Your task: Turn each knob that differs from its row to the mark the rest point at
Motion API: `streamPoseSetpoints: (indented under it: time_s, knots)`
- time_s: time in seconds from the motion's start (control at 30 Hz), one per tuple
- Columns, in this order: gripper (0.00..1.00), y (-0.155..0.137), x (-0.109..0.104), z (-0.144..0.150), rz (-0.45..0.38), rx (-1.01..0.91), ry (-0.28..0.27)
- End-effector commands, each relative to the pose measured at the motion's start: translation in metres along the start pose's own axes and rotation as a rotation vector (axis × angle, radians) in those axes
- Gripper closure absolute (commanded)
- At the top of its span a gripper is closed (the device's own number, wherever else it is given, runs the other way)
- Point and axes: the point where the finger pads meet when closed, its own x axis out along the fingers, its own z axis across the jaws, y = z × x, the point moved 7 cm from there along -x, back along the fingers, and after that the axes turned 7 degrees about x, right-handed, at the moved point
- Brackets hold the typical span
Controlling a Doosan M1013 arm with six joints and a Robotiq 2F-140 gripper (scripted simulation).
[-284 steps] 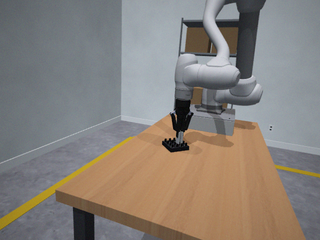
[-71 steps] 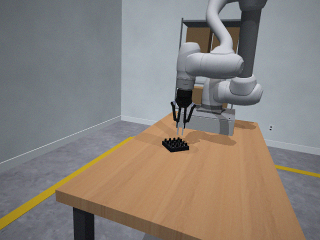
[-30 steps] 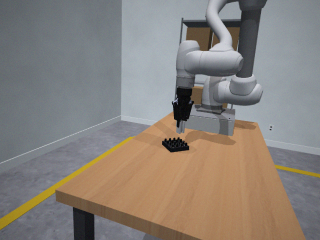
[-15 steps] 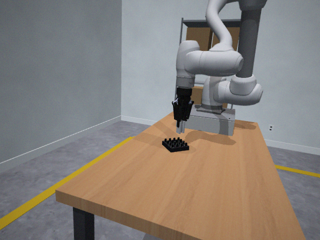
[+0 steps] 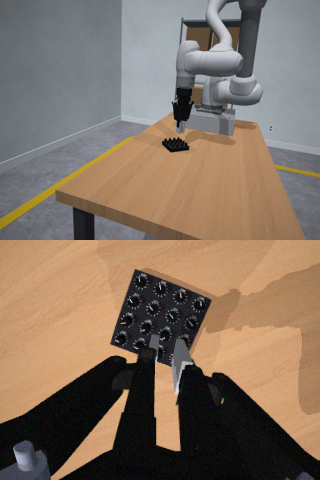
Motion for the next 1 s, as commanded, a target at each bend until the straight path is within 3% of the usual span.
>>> streamPoseSetpoints:
  time_s: [0.0, 0.97]
  knots:
    - [0.88, 0.0, 0.001, 0.0, 0.0, -0.005, 0.0]
    - [0.88, 0.001, 0.03, 0.0, -0.001, -0.025, -0.001]
